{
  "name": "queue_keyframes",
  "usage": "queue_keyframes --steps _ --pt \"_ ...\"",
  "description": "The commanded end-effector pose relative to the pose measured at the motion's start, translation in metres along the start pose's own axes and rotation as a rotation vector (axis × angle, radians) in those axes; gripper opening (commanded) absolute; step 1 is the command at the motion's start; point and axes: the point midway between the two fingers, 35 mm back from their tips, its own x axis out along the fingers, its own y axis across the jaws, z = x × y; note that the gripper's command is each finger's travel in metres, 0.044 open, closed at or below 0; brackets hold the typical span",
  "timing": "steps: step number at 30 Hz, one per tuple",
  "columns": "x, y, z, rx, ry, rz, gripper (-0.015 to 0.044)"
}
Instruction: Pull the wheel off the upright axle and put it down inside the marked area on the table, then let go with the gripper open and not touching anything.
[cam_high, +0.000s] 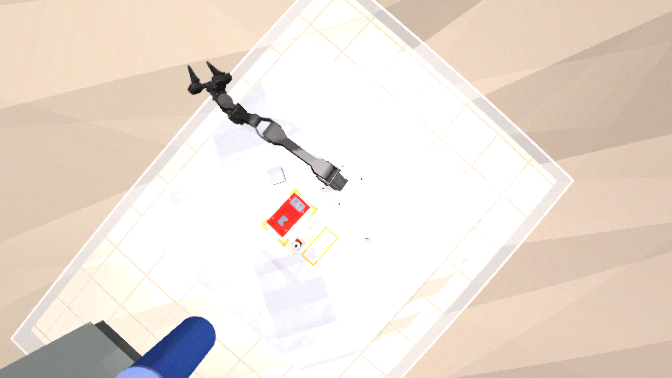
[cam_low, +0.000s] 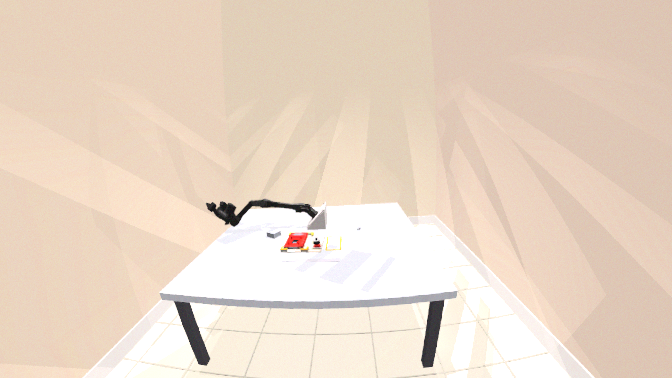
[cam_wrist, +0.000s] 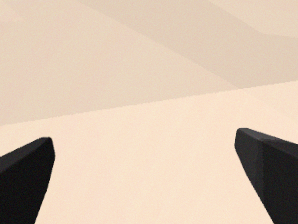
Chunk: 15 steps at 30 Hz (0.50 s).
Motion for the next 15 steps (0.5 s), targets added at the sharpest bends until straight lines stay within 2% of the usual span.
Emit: queue_keyframes --steps 1,4,15 --pt "-0.001 0.001 -0.001 0.001 0.004 -0.001 0.0374" --pt "-0.008 0.010 -0.017 0.016 0.055 -0.011 0.0300" --pt "-0.053 0.063 -0.085 0.086 0.303 -0.038 0.0300"
